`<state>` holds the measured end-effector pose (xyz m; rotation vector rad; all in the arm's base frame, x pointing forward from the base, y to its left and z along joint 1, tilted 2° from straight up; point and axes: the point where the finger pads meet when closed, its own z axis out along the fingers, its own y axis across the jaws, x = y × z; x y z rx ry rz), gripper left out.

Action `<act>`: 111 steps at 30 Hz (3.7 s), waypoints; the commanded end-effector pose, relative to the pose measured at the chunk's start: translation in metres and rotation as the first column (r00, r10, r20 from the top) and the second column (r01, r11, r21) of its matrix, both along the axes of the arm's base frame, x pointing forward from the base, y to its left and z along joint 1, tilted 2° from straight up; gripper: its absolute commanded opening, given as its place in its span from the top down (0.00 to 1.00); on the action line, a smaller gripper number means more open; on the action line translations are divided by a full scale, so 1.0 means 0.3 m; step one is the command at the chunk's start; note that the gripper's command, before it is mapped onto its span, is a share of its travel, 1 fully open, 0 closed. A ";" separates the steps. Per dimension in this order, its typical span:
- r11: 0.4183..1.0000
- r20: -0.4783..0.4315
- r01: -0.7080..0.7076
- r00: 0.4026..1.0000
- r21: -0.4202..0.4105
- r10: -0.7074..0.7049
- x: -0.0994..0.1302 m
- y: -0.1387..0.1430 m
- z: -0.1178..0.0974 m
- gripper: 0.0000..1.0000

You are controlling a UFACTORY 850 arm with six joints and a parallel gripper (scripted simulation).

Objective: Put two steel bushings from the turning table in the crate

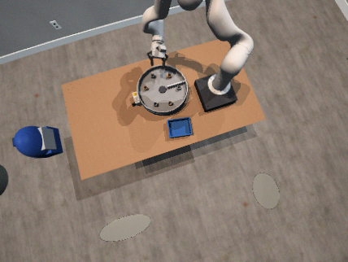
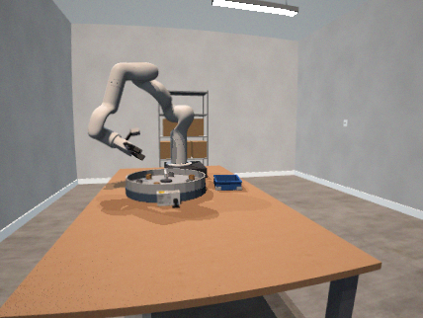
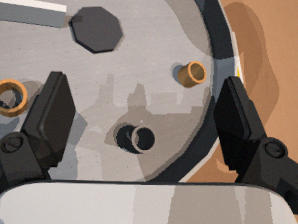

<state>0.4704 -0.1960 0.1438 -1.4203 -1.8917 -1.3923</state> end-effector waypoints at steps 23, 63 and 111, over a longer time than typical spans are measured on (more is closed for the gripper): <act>0.648 -0.342 -0.440 0.897 -0.622 0.281 -0.360 0.391 -0.012 0.00; 0.309 -0.199 -0.348 0.884 -0.885 0.424 -0.439 0.524 0.036 0.88; 0.309 -0.199 -0.348 0.884 -0.885 0.424 -0.439 0.524 0.036 0.87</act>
